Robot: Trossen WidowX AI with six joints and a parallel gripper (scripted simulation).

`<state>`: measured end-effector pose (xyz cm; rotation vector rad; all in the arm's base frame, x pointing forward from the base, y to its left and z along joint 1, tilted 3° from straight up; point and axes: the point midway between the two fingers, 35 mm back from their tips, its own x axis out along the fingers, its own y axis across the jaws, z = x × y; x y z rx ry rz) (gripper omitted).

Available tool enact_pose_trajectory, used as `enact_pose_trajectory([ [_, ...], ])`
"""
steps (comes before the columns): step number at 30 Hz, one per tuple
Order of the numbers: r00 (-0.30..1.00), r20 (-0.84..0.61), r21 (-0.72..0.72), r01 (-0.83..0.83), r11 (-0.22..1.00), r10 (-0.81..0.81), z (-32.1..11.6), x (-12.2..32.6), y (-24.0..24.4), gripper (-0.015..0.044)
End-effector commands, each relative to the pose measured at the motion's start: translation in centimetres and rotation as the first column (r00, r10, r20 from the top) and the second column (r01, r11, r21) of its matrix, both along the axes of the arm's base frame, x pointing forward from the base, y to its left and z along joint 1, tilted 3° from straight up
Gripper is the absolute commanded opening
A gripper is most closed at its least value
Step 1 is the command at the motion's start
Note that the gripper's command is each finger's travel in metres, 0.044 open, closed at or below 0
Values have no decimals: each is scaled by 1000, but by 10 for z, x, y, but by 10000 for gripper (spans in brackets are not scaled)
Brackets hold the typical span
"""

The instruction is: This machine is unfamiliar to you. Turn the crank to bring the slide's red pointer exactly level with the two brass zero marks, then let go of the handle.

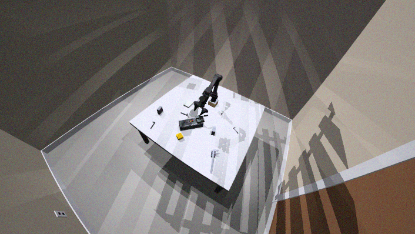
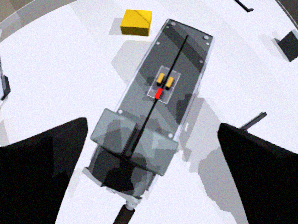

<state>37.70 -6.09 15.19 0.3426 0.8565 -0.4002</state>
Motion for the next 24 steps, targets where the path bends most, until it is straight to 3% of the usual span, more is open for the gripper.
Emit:
enact_pose_trajectory([
  [1, 995, -22, 1, 98, 995, -98, 2, -11, 19, 440],
  [15, 932, 22, -64, 363, 930, -362, 11, -52, 64, 440],
  [24, 909, 73, -94, 417, 904, -411, 19, -65, 78, 440],
])
